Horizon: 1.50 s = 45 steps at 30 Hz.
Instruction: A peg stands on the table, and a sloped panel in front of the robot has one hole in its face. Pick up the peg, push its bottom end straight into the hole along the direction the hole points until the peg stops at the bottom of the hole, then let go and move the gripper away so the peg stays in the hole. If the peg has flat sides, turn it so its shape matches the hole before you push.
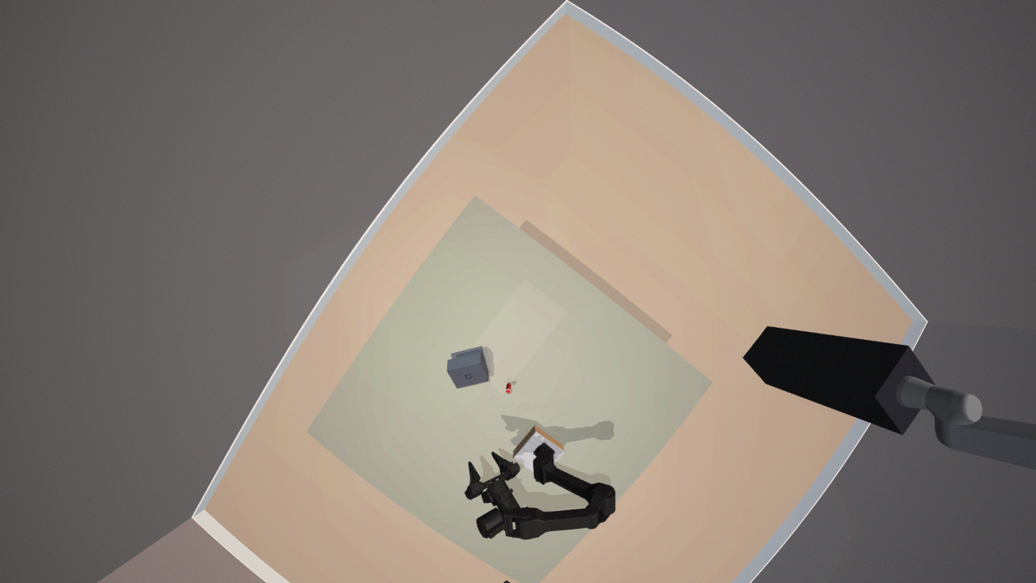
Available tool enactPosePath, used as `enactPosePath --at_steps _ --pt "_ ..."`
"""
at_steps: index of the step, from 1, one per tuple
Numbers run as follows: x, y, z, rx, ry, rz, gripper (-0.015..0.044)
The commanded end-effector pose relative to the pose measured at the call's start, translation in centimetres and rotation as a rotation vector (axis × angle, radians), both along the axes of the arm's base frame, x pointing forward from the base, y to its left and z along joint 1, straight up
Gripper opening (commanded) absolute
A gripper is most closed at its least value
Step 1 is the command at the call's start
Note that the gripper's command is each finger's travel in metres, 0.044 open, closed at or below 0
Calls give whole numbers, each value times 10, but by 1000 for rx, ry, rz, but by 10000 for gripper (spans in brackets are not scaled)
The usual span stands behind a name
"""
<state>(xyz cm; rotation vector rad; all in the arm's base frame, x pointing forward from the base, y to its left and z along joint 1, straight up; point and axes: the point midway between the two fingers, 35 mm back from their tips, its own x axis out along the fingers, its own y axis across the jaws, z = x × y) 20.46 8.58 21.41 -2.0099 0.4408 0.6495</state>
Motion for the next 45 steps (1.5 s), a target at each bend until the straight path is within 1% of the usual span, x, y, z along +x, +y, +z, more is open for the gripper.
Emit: enactPosePath --at_steps 1,31,45 --pt "5 -2 -2 36 27 -52 440" --pt "47 -41 -40 348 244 -614 440" --pt "64 -67 -58 494 293 -872 440"
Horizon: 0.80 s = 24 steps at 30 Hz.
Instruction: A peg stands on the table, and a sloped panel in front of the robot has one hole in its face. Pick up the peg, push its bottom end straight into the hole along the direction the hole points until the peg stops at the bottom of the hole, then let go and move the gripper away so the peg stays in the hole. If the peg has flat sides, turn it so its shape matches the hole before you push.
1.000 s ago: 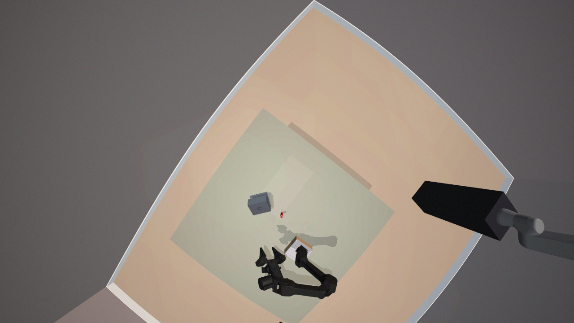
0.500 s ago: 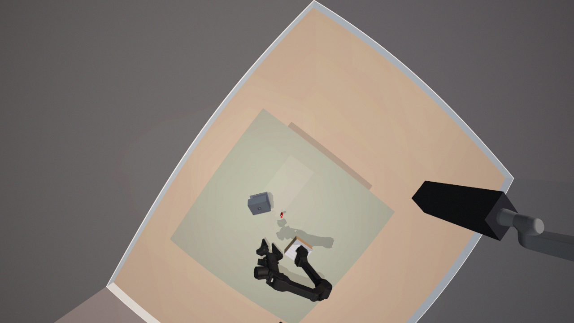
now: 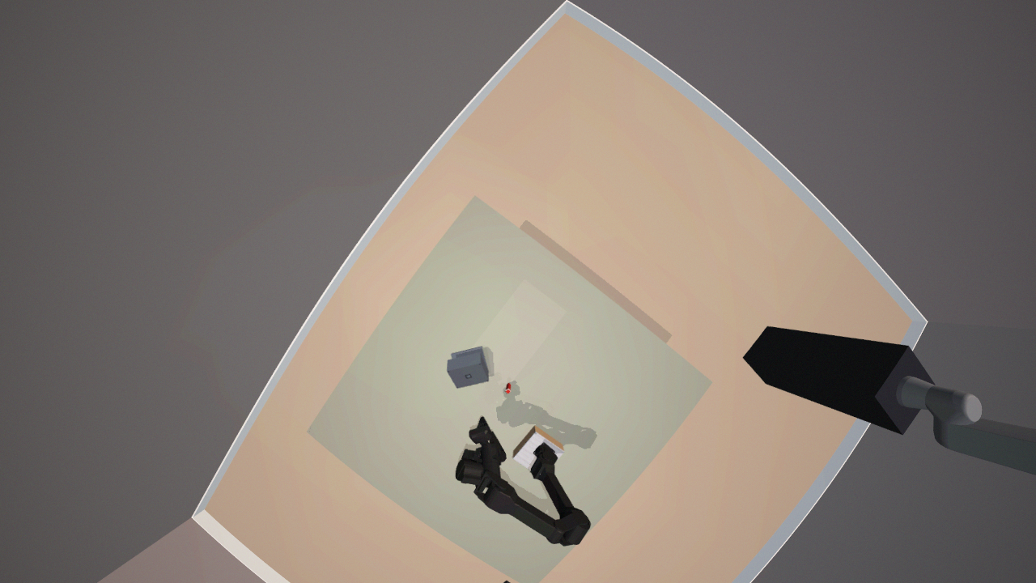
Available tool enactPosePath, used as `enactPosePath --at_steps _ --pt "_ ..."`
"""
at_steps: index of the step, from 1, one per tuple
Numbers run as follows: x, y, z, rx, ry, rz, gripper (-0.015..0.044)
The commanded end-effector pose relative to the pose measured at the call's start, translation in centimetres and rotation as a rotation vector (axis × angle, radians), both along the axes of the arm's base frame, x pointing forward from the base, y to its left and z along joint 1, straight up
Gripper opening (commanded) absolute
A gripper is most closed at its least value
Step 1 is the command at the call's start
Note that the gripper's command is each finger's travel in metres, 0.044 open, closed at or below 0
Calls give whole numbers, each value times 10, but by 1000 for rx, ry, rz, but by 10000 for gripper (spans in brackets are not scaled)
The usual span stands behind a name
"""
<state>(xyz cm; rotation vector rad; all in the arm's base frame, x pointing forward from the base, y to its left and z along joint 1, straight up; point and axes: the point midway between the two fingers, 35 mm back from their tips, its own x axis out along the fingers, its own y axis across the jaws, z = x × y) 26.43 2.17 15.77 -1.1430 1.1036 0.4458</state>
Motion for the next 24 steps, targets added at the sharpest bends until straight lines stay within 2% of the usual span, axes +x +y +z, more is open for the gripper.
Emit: enactPosePath --at_steps 1,24 --pt "5 -5 -3 36 8 -66 440" --pt "20 -56 -37 259 123 -569 440"
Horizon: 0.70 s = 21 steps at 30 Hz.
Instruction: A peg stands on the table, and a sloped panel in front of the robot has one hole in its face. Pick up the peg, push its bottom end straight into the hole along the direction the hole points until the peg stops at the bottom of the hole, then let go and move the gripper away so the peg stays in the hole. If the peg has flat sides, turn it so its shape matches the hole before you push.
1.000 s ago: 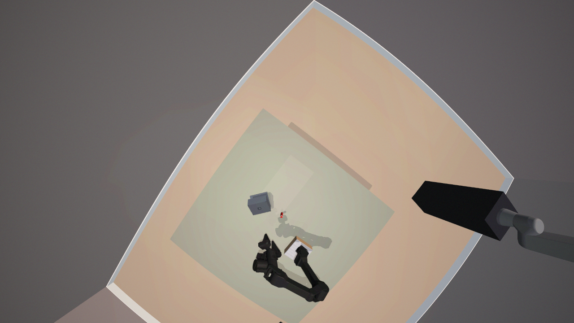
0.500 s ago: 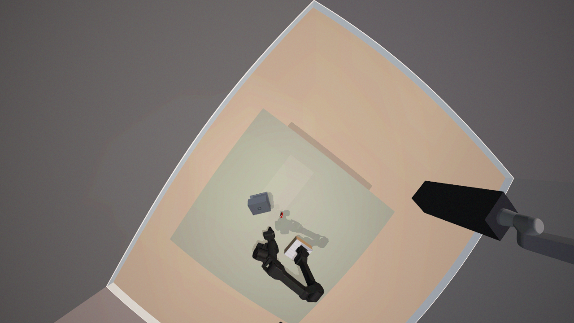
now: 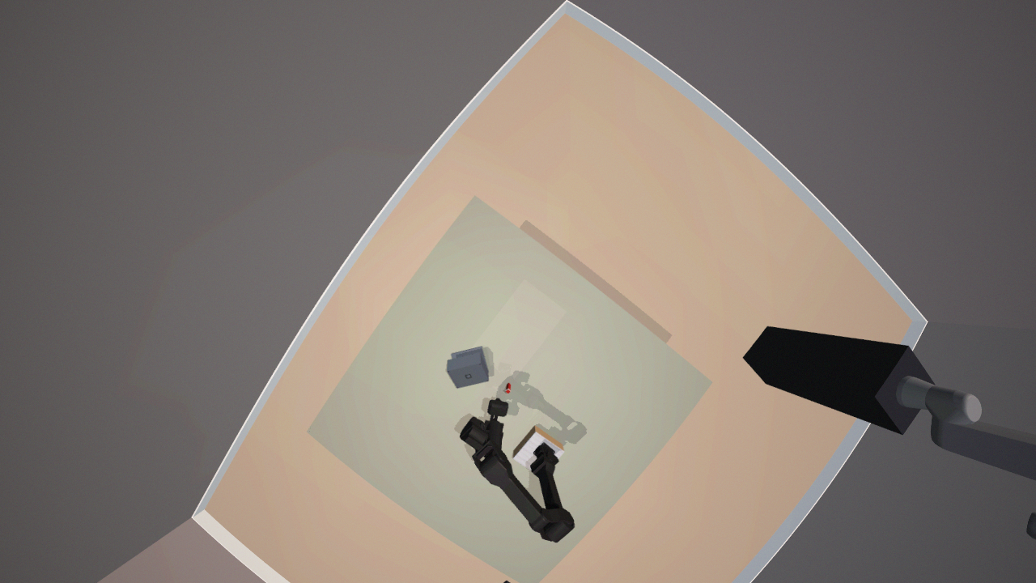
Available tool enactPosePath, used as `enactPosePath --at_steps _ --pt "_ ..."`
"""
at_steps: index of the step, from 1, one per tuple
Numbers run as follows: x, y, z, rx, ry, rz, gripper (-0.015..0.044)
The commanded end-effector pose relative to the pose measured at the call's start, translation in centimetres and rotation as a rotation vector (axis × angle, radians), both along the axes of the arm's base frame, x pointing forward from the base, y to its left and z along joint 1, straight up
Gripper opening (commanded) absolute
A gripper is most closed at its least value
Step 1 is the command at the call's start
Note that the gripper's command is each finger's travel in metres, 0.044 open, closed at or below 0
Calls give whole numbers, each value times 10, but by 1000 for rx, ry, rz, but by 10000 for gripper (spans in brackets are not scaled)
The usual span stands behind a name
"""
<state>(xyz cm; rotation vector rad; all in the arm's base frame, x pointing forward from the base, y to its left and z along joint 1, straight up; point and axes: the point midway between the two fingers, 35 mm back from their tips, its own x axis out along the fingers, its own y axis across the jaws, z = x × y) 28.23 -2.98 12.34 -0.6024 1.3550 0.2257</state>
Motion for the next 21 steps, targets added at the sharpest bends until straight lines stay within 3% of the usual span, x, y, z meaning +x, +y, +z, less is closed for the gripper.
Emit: enactPosePath --at_steps 1,21 --pt "3 -7 -4 35 14 -76 440" --pt "4 -59 -34 221 111 -547 440"
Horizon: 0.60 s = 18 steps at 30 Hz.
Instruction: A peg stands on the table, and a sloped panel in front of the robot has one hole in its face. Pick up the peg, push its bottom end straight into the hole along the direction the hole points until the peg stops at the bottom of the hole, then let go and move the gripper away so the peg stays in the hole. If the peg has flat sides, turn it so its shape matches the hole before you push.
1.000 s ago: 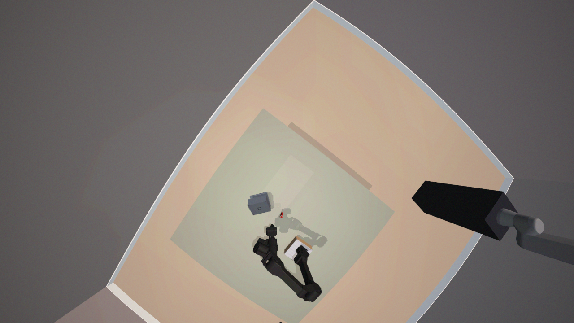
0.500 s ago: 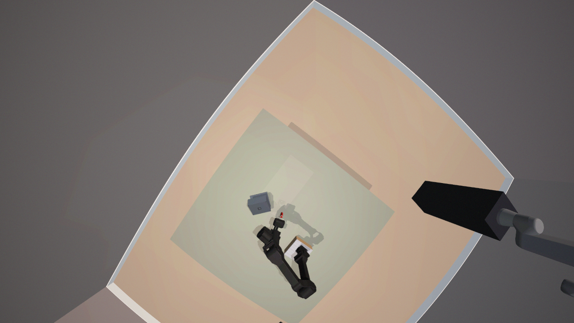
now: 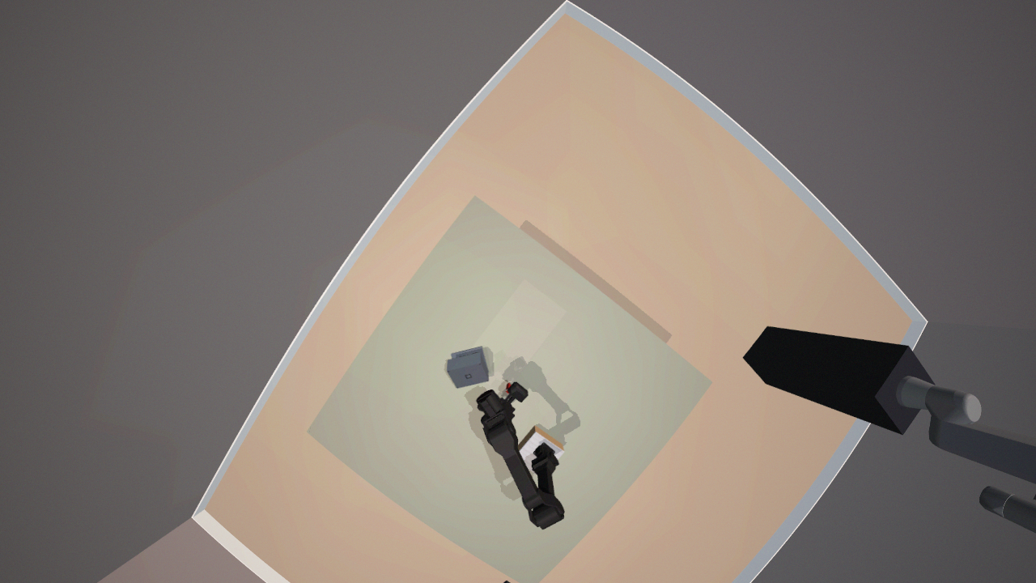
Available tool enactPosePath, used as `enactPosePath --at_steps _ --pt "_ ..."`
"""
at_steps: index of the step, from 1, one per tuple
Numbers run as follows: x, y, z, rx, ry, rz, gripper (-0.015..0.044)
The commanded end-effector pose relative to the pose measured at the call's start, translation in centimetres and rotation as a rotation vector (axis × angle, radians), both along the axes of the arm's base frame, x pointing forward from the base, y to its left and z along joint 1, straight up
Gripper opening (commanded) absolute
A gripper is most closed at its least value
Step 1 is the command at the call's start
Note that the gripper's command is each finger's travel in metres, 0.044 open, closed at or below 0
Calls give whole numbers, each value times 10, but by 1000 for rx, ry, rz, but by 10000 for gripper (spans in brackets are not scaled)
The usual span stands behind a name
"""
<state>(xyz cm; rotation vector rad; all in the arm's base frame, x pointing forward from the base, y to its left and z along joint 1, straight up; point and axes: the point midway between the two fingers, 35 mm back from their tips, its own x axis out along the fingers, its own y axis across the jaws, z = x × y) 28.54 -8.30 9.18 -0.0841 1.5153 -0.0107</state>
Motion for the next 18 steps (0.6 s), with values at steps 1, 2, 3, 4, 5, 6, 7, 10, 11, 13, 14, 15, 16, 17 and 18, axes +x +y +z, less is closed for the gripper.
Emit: enactPosePath --at_steps 1,2,3,4,5,6,7,10,11,13,14,15,16,17,18 --pt "1 -8 -4 33 13 -81 440" --pt "1 -11 -6 42 18 -105 440" --pt "1 -13 -7 49 22 -125 440" --pt "1 -14 -8 53 24 -137 440" --pt "1 -14 -8 55 25 -141 440" --pt "1 -14 -8 55 25 -141 440" --pt "1 -14 -9 55 25 -141 440" --pt "1 -14 -11 55 25 -141 440" --pt "1 -14 -12 55 25 -141 440" --pt "2 -14 -15 55 25 -141 440" --pt "2 -14 -17 55 25 -141 440" --pt "2 -14 -19 55 25 -141 440" --pt "2 -14 -20 55 25 -141 440" --pt "3 -14 -22 55 25 -141 440" --pt "3 -14 -24 55 25 -141 440"
